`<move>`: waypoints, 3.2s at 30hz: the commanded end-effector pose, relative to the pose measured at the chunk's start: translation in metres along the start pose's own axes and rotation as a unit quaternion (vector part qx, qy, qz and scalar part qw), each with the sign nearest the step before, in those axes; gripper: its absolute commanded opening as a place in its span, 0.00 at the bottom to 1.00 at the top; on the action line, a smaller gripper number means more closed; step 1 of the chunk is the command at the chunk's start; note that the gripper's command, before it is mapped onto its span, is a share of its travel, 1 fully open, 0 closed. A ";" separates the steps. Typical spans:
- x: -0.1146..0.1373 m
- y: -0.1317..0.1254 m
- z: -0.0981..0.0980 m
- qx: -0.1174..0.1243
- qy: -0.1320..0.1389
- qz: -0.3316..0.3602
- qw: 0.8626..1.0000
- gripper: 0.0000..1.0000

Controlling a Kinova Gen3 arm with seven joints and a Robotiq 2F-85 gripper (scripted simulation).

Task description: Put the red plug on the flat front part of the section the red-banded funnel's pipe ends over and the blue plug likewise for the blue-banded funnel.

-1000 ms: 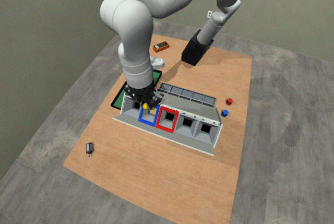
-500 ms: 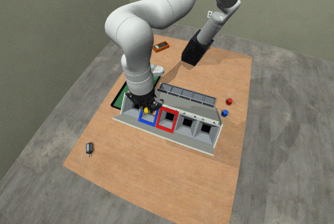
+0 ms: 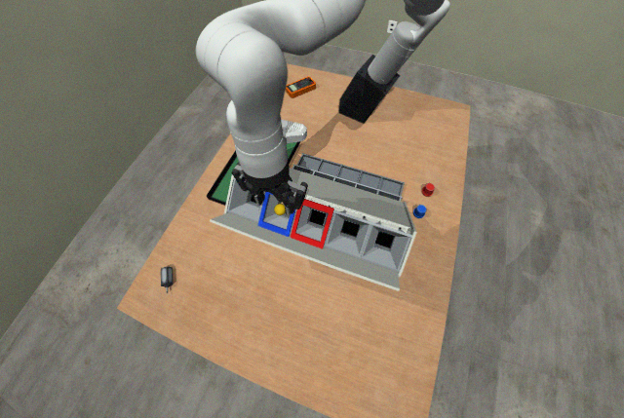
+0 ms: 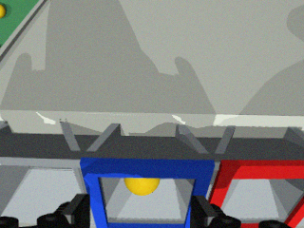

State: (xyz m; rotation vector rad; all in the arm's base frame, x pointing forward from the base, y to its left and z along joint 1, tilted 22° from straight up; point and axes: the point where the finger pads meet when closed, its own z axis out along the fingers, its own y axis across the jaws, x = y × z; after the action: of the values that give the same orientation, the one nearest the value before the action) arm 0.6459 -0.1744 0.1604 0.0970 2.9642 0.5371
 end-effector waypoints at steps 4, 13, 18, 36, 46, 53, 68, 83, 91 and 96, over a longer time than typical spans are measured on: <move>0.000 0.000 -0.002 0.000 -0.001 0.000 1.000 1.00; 0.000 0.000 -0.002 0.000 -0.001 0.000 1.000 1.00; 0.000 0.000 -0.002 0.000 -0.001 0.000 1.000 1.00; 0.000 0.000 -0.002 0.000 -0.001 0.000 1.000 1.00; 0.000 0.000 -0.002 0.000 -0.001 0.000 1.000 1.00; 0.000 0.000 -0.002 0.000 -0.001 0.000 1.000 1.00; 0.000 0.000 -0.002 0.000 -0.001 0.000 1.000 1.00; 0.000 0.000 -0.002 0.000 -0.001 0.000 1.000 1.00; 0.000 0.000 -0.002 0.000 -0.001 0.000 1.000 1.00; -0.002 0.000 -0.032 0.000 -0.001 0.000 1.000 1.00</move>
State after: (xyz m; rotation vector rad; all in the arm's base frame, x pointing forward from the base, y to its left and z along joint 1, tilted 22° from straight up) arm 0.6449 -0.1776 0.1674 0.0986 2.9640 0.5382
